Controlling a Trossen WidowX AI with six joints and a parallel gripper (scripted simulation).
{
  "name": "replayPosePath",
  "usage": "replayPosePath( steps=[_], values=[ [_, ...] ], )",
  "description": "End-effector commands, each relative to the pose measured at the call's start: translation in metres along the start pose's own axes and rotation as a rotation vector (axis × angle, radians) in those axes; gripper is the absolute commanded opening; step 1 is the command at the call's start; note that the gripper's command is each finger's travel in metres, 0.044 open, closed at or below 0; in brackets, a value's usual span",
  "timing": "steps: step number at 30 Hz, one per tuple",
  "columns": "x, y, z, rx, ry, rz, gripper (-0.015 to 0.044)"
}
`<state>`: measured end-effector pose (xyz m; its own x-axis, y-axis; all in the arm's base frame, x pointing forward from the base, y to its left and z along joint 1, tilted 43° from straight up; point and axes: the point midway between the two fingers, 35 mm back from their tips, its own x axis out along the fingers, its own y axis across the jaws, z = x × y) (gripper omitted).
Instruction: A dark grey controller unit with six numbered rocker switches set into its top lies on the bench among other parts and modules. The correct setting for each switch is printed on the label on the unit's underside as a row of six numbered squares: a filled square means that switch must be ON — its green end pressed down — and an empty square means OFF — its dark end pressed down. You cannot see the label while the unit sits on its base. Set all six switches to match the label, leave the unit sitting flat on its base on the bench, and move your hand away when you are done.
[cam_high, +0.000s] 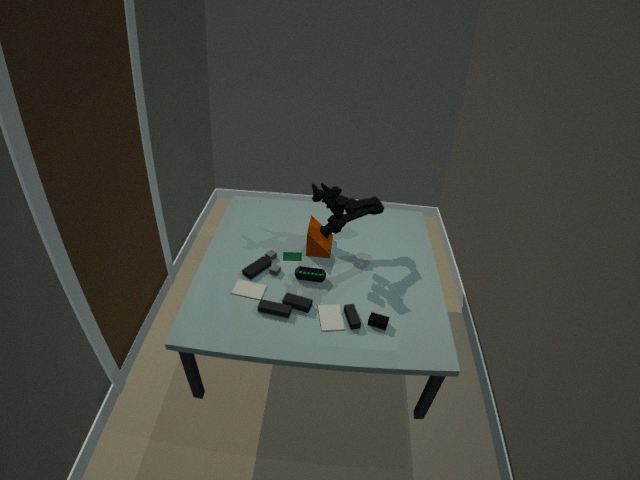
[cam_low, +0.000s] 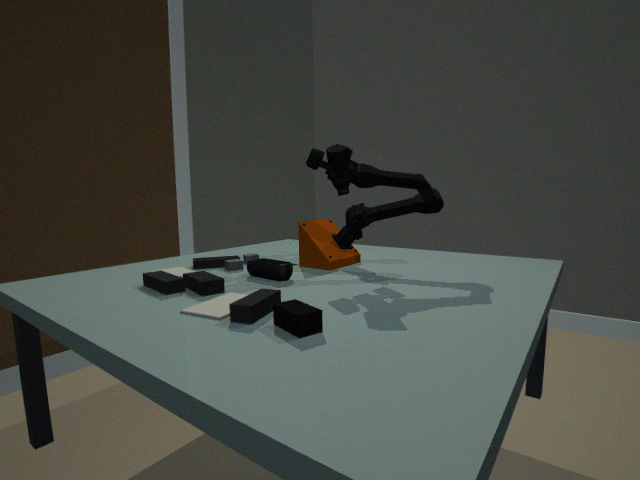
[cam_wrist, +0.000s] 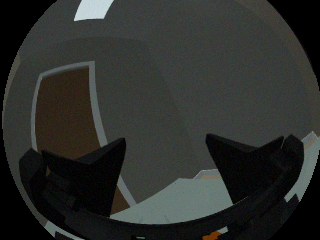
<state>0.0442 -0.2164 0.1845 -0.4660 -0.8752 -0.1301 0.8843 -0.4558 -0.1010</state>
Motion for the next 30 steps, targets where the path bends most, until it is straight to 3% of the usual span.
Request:
replayPosePath(
  steps=[1, 6, 15, 23, 30],
  values=[
    [0.000, 0.000, 0.000, 0.000, 0.000, 0.000, 0.0374],
    [-0.003, 0.019, 0.000, -0.034, 0.047, 0.070, 0.0243],
    [-0.048, 0.124, -0.026, -0.252, 0.396, 0.423, 0.0006],
    [-0.118, 0.183, -0.071, -0.456, 0.773, 0.603, 0.0000],
    [-0.193, 0.205, -0.115, -0.635, 1.134, 0.641, 0.0000]
  ],
)
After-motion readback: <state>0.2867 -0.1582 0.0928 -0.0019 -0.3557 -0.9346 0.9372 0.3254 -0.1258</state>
